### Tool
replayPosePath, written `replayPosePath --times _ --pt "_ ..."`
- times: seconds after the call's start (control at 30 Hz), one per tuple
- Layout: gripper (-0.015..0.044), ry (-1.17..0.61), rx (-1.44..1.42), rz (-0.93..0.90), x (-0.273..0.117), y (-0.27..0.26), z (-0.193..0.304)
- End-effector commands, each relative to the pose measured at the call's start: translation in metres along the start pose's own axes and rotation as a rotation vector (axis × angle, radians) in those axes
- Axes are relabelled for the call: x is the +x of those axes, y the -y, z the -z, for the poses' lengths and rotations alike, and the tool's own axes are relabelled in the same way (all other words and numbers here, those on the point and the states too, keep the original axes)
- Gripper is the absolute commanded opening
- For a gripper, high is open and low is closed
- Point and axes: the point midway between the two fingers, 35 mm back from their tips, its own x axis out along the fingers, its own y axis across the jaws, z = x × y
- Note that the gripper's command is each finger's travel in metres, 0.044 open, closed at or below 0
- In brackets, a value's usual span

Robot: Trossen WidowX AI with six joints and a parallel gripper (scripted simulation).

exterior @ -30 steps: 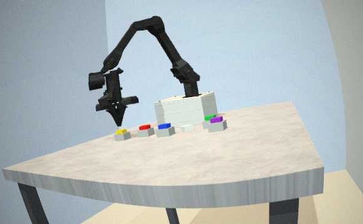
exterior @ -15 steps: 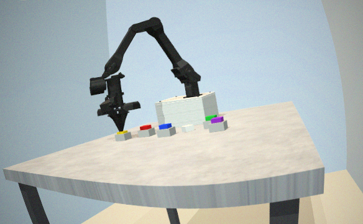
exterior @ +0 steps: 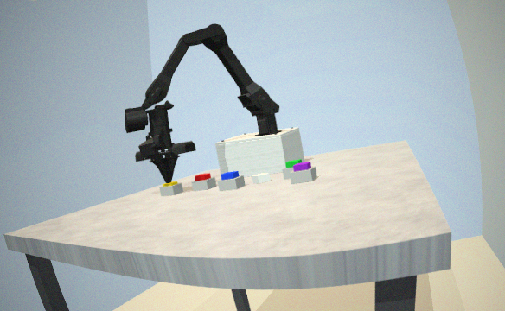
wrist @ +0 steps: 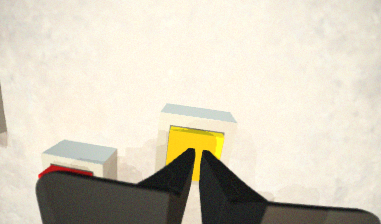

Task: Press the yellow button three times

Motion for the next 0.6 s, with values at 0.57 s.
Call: replayPosePath --times 0.57 --pt "0.002 -0.004 0.003 -0.007 -0.019 -0.001 0.001"
